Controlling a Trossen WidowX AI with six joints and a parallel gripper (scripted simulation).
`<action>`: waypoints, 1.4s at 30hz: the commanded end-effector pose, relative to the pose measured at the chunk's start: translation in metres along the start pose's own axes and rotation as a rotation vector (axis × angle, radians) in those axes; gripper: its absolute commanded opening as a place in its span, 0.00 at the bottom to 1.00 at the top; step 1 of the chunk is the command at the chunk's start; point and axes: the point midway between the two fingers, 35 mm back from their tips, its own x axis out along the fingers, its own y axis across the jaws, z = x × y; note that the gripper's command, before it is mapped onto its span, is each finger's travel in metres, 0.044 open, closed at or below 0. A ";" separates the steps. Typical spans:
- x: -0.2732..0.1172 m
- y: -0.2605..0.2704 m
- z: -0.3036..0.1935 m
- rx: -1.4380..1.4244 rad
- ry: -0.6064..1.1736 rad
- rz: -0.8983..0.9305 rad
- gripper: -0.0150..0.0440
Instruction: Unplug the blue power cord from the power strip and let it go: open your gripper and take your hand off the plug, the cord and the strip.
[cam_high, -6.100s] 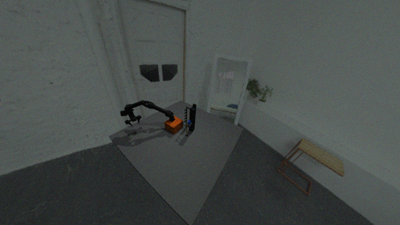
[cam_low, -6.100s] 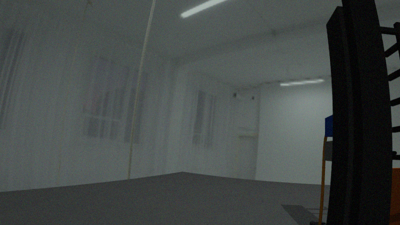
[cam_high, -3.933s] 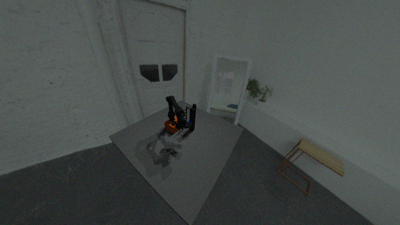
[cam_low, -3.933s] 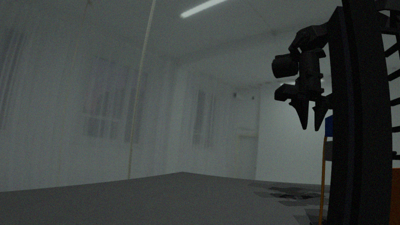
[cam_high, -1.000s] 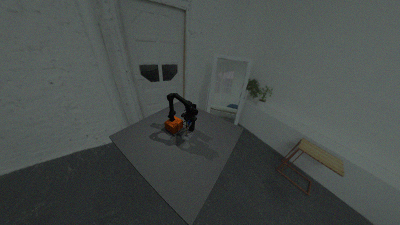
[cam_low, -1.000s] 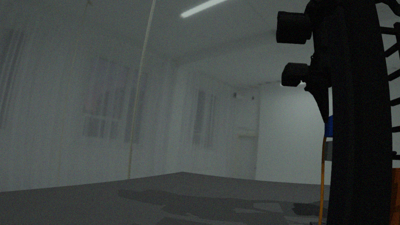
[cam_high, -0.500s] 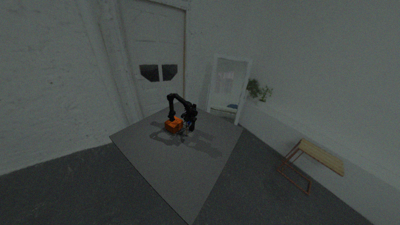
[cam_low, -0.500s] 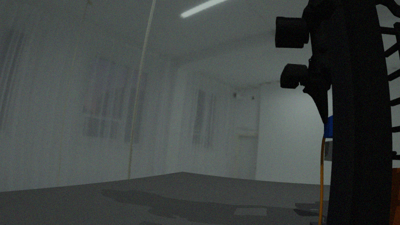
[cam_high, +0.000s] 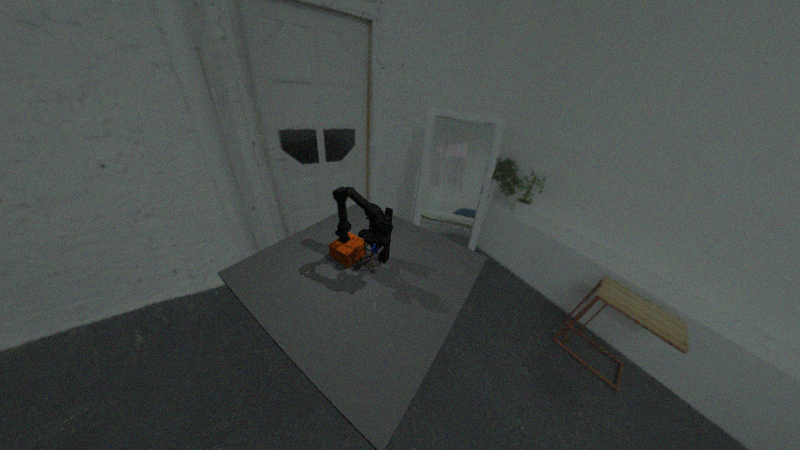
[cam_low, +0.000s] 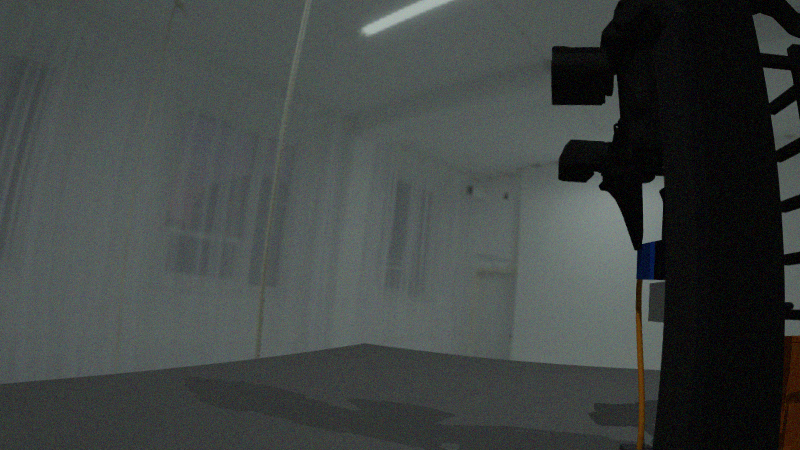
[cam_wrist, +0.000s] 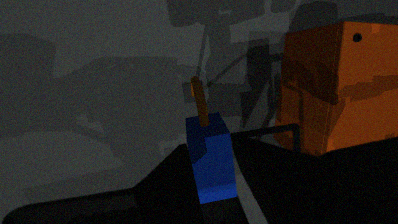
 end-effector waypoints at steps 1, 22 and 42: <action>0.001 0.000 -0.001 0.004 0.000 0.001 0.65; -0.012 -0.001 0.059 0.005 -0.006 0.001 1.00; -0.012 -0.001 0.059 0.005 -0.006 0.001 1.00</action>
